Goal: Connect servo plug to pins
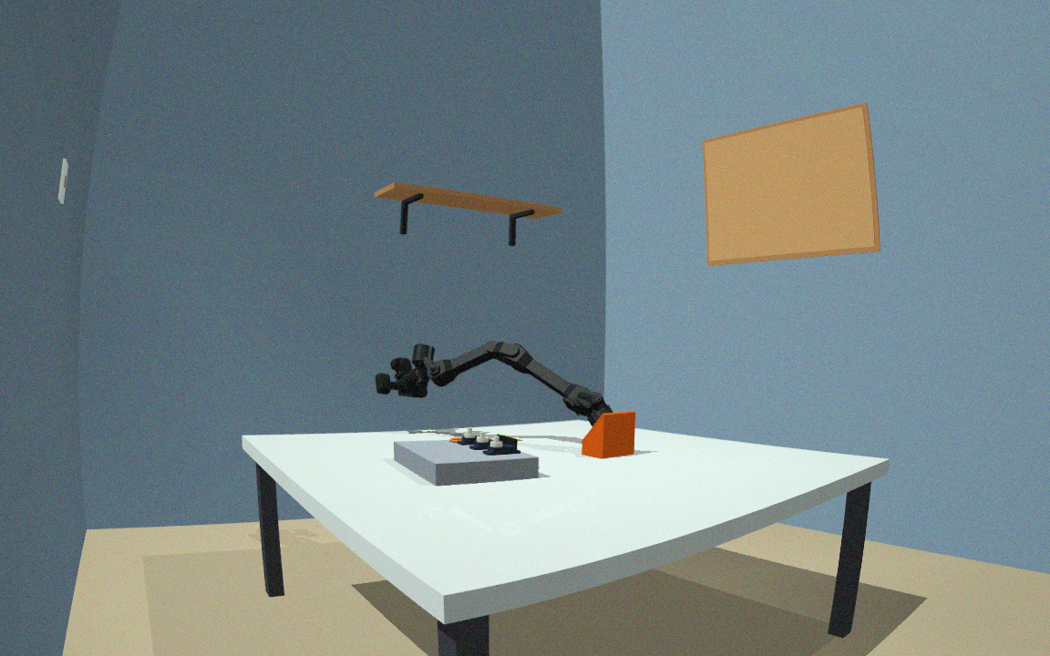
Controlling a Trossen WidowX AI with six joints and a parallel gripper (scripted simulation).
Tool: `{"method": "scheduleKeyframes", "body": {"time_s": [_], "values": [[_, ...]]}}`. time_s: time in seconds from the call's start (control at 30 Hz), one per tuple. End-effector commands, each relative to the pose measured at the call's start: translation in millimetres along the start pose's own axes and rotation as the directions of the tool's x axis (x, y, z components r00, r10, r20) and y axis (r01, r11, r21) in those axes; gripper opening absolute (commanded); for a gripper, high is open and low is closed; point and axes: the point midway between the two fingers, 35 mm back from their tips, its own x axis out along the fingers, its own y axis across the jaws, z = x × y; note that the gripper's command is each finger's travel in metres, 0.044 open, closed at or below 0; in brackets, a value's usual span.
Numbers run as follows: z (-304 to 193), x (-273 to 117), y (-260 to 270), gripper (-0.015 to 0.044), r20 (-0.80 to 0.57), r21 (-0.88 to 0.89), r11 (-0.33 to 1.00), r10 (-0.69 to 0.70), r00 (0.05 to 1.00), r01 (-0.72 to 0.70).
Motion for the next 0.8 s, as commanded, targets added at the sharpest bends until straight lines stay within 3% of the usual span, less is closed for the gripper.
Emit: {"method": "scheduleKeyframes", "body": {"time_s": [0.0, 0.33, 0.77], "values": [[0.1, -0.2, 0.2, 0.0374, 0.0, 0.0, 1.0, 0.001, 1.0, -0.001], [4.6, -14.0, 12.8, 0.0115, -0.011, 0.016, 0.998, 0.054, 0.998, -0.054], [12.2, -46.0, 35.4, 0.0115, -0.035, 0.052, 0.985, 0.166, 0.985, -0.164]]}}
